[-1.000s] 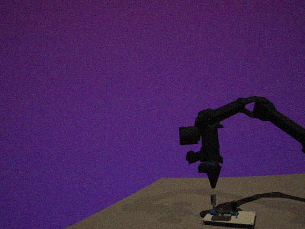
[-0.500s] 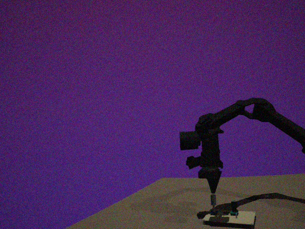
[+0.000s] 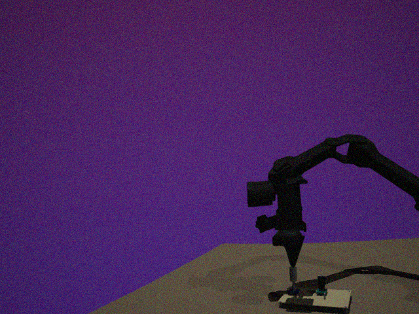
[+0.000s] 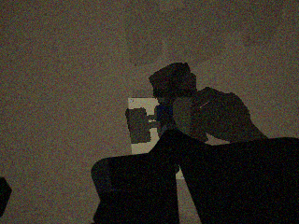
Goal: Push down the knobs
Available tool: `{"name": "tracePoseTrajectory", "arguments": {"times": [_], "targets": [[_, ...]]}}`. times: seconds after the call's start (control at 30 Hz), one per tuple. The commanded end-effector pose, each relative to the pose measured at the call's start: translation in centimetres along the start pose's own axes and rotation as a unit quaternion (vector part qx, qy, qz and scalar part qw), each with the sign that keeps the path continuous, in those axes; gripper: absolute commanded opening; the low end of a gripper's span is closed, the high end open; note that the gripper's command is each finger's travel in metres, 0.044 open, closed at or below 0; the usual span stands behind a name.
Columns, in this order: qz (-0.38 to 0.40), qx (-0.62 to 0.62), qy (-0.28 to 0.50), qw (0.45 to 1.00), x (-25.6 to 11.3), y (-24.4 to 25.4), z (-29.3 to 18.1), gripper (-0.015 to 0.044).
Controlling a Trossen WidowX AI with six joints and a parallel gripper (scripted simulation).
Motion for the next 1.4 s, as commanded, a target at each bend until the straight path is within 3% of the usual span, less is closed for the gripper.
{"name": "tracePoseTrajectory", "arguments": {"times": [0.0,1.37], "targets": [[-0.002,-0.002,-0.002,1.000,0.14,0.00,0.03,0.0000],[-0.002,-0.002,-0.002,1.000,1.01,-0.01,0.03,0.0000]]}}
Point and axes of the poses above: the point midway between the two fingers, 35 mm back from their tips, its own x axis out along the fingers, its own y axis across the jaws, z = x × y, the point moved 7 cm from there along -x, back along the fingers, and after that the axes turned 13 degrees about x, right-handed, at the moved point
